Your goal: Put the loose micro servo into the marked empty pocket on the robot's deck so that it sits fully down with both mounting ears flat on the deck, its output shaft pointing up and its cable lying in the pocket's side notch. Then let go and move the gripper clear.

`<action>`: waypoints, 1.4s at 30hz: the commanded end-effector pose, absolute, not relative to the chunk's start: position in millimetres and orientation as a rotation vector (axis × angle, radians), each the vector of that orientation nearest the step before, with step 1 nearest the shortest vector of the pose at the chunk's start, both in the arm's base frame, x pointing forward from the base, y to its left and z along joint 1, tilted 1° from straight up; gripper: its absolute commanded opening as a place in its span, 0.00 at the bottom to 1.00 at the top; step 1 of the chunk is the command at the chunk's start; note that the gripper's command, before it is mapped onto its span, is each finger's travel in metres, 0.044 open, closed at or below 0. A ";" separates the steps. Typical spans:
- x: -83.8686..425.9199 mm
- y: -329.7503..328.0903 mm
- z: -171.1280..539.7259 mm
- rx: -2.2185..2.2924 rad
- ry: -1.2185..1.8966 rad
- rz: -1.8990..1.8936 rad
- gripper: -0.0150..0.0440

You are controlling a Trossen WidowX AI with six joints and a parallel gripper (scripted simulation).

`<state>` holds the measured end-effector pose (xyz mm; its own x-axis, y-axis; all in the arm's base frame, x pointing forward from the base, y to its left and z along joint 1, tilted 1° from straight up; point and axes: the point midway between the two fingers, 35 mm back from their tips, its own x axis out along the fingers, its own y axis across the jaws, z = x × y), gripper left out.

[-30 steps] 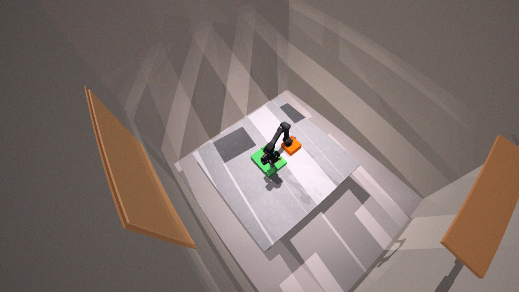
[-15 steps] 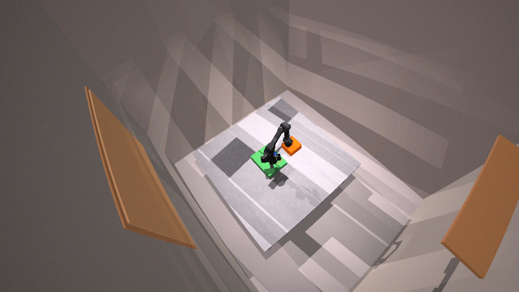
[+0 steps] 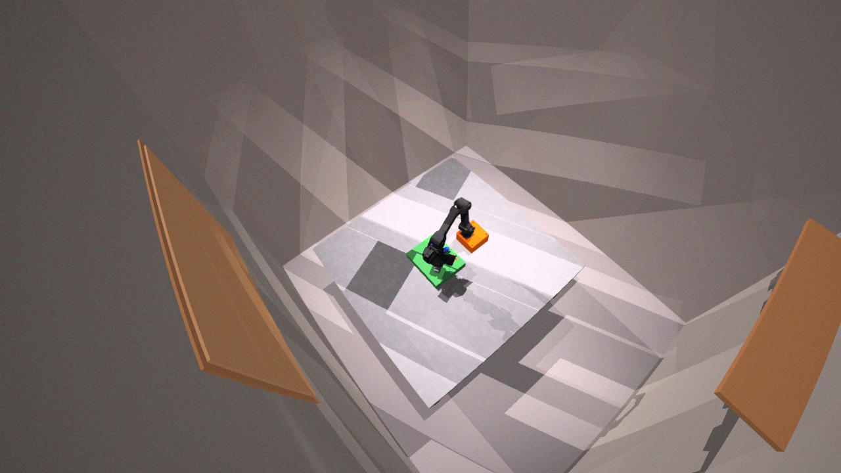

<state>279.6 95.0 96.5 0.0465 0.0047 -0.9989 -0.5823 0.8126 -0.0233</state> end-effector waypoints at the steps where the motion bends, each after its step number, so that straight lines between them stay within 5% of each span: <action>1: 279.8 95.5 97.2 -0.393 1.488 0.384 0.25; 19: 275.6 95.0 97.1 -0.106 1.522 0.111 0.25; 42: 179.3 84.3 92.1 -0.101 1.531 0.106 0.25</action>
